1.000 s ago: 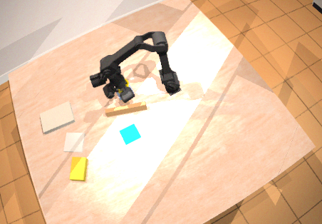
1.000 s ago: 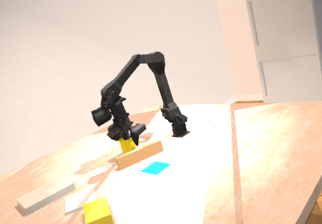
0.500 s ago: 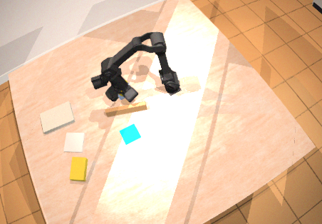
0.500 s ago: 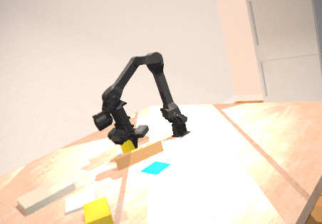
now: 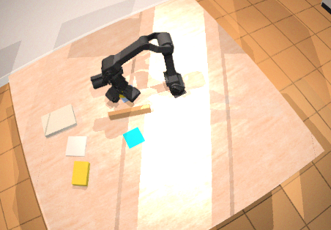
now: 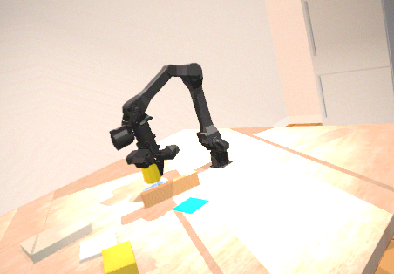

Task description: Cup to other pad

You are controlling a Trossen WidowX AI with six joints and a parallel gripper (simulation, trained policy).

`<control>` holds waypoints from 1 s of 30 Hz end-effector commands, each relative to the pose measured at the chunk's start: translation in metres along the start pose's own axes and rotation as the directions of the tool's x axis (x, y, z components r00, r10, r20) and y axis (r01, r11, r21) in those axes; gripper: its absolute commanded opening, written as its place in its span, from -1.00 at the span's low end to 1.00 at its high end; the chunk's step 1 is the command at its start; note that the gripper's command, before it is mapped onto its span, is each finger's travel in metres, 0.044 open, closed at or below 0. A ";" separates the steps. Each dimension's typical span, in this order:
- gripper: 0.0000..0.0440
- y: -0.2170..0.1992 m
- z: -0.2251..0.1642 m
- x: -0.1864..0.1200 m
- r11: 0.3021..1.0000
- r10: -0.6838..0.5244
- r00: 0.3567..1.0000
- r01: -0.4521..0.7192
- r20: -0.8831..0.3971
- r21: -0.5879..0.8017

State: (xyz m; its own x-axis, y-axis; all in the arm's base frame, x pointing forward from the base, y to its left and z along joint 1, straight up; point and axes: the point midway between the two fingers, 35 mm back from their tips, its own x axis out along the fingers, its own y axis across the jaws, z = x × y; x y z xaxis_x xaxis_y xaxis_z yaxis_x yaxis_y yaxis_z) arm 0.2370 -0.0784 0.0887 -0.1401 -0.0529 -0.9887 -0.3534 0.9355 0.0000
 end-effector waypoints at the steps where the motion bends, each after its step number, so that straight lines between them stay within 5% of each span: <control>1: -1.00 0.001 0.006 -0.013 1.000 -0.009 1.000 0.010 0.028 -0.022; 30: -1.00 0.039 0.071 -0.069 0.988 -0.081 0.978 0.105 0.193 -0.116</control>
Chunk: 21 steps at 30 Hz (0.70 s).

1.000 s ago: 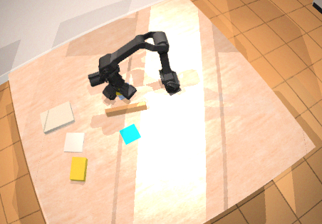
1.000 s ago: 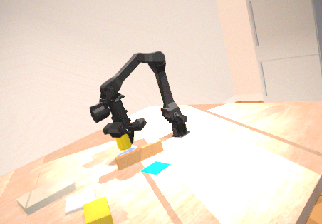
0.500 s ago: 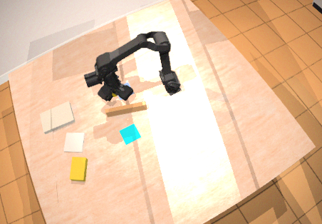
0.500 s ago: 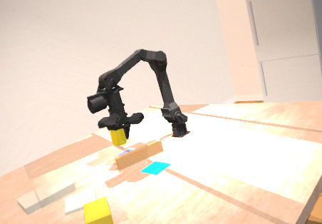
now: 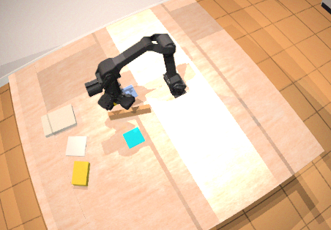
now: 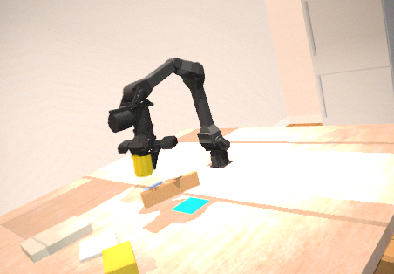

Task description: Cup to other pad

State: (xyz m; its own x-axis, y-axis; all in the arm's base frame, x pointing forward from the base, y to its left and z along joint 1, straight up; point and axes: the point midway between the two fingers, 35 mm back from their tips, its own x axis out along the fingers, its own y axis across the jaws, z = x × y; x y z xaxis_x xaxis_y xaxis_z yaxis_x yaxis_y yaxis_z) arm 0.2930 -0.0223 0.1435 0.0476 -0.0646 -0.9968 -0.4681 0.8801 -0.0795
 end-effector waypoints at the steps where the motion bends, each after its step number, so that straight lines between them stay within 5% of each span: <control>1: -1.00 0.007 0.012 -0.004 1.000 -0.008 1.000 0.009 0.027 -0.007; 21: -1.00 0.059 0.058 -0.004 0.997 -0.017 0.995 0.025 0.102 -0.079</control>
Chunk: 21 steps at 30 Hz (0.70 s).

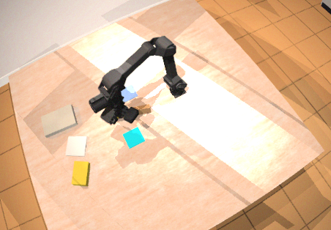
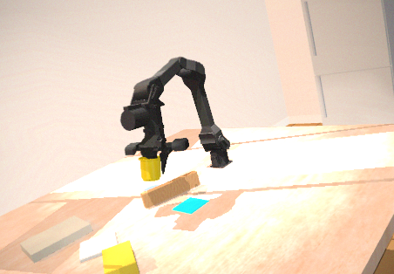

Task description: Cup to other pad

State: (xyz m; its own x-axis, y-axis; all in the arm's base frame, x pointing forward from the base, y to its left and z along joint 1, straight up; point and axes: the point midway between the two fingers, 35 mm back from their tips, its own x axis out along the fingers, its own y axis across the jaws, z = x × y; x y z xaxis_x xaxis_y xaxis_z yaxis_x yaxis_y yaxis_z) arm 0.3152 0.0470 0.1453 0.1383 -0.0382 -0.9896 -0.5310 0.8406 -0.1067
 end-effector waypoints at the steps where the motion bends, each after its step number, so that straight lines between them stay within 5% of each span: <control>1: -1.00 0.011 0.008 0.002 1.000 0.002 1.000 -0.002 0.012 -0.008; 21: -1.00 0.075 0.033 0.029 0.998 0.015 0.999 -0.013 0.035 -0.057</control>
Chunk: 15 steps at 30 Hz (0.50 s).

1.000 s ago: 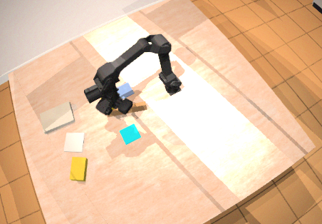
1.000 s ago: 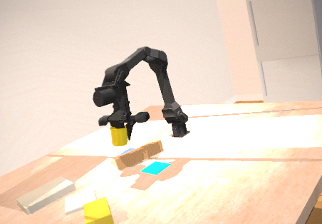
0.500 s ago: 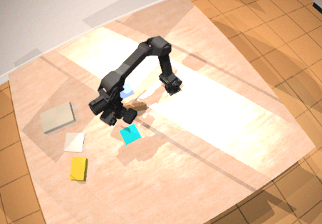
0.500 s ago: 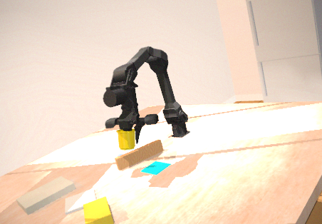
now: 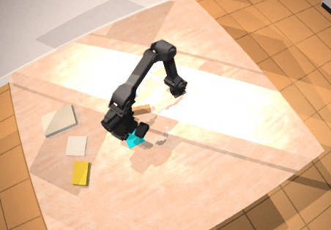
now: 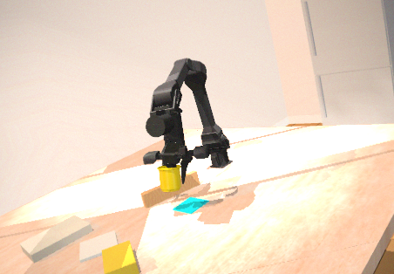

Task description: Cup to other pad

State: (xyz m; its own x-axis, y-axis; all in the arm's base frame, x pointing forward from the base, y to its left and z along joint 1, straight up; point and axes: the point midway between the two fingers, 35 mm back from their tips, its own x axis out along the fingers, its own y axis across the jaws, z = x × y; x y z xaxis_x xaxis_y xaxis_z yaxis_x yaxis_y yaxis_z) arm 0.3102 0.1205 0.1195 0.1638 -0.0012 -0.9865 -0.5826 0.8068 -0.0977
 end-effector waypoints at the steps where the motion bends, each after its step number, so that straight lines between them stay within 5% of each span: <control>1: -1.00 0.010 0.000 0.010 1.000 -0.001 1.000 0.001 -0.008 0.003; 15: -0.89 0.034 -0.015 0.043 1.000 -0.001 0.999 0.002 -0.044 0.027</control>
State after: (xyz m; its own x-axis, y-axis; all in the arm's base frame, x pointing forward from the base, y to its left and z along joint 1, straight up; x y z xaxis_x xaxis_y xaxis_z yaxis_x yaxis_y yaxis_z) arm 0.2906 0.1389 0.0788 0.1367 -0.0178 -0.9905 -0.5706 0.8159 -0.0934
